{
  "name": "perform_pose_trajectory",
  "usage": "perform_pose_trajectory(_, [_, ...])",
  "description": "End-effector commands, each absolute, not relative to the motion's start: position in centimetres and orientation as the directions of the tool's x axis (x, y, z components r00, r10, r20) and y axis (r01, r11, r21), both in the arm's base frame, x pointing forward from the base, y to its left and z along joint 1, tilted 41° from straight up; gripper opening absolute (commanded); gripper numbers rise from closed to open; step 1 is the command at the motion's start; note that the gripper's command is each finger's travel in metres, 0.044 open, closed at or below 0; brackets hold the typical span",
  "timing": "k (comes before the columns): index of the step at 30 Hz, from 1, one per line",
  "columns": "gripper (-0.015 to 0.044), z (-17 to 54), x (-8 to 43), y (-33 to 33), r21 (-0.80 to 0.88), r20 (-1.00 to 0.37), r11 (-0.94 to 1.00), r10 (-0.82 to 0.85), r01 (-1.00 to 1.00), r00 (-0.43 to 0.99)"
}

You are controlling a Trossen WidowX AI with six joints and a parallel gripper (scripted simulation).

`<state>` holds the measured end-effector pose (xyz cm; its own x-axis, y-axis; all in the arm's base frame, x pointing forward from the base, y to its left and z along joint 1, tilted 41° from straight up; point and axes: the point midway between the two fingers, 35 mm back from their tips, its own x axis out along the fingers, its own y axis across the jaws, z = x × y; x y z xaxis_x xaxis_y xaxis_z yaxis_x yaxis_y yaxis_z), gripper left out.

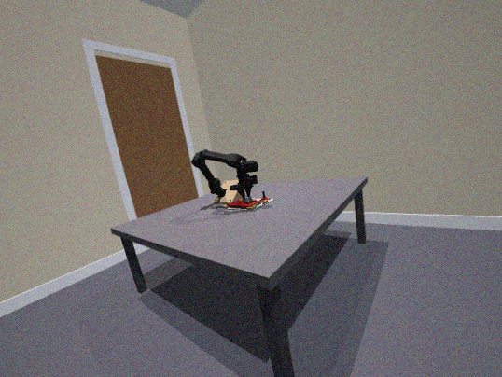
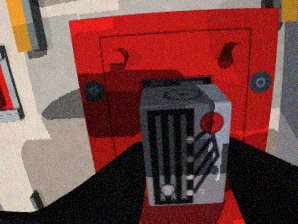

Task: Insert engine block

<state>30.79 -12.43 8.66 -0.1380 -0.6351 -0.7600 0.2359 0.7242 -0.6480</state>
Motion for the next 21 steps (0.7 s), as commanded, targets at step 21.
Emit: perform_pose_trajectory(21, [0.0158,8.32,30.73,-12.78,-0.650,-0.758,0.723,-0.638,0.232,-0.136])
